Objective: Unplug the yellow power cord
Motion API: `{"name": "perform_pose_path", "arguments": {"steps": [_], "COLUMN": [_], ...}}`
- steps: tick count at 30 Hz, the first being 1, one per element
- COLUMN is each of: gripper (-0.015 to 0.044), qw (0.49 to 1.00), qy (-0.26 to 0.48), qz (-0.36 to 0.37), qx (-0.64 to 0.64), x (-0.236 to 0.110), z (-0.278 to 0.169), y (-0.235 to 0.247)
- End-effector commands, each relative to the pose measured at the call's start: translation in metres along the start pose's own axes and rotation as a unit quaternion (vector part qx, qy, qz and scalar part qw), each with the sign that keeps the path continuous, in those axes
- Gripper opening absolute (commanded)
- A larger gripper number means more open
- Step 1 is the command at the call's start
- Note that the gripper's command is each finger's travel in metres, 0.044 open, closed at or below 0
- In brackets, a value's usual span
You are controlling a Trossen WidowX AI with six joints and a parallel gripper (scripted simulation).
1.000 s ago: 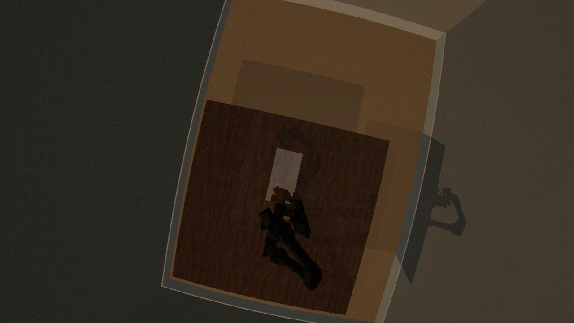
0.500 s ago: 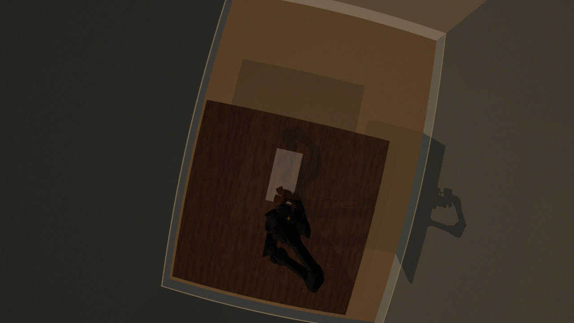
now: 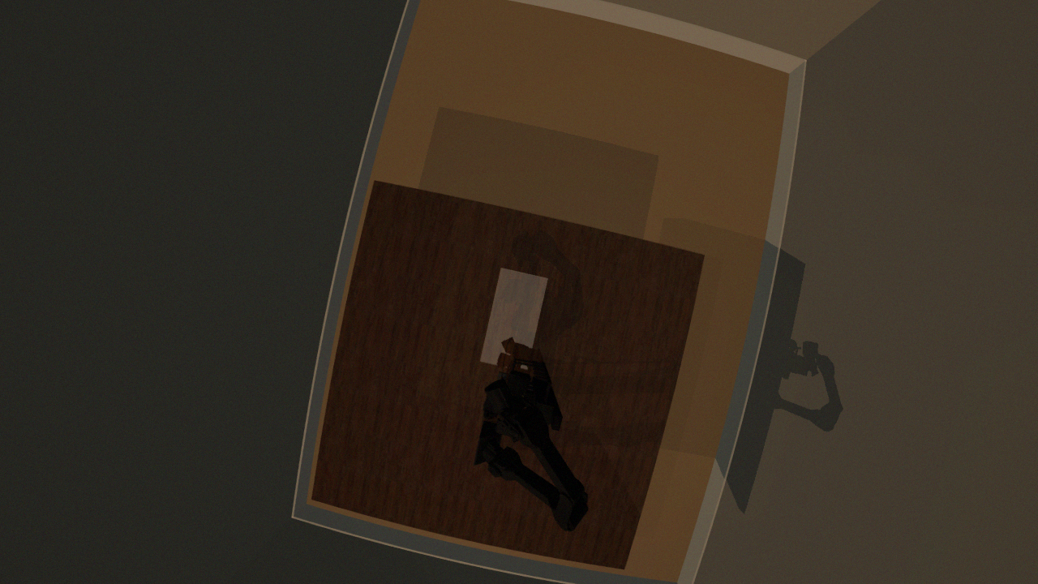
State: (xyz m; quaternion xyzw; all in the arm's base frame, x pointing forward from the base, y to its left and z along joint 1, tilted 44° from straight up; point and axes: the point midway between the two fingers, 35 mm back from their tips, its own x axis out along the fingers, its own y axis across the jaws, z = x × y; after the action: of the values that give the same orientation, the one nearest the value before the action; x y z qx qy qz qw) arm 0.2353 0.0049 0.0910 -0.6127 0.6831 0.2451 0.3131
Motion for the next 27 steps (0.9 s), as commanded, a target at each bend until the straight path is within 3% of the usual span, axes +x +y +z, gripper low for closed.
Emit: {"name": "perform_pose_path", "arguments": {"steps": [1,17,20,27], "gripper": [0.016,0.016,0.0081,0.0035], "qw": [1.0,1.0,1.0,1.0], "qy": [0.003,0.003,0.0,0.0], "qz": [0.002,0.002,0.0,0.0], "qx": [-0.004,-0.003,0.001,0.001], "x": [0.0057,0.013,0.0108,0.0108], "z": [-0.001,-0.0011,-0.0006,-0.0006], "y": [0.0018,0.0019,0.0001,0.0001]}}
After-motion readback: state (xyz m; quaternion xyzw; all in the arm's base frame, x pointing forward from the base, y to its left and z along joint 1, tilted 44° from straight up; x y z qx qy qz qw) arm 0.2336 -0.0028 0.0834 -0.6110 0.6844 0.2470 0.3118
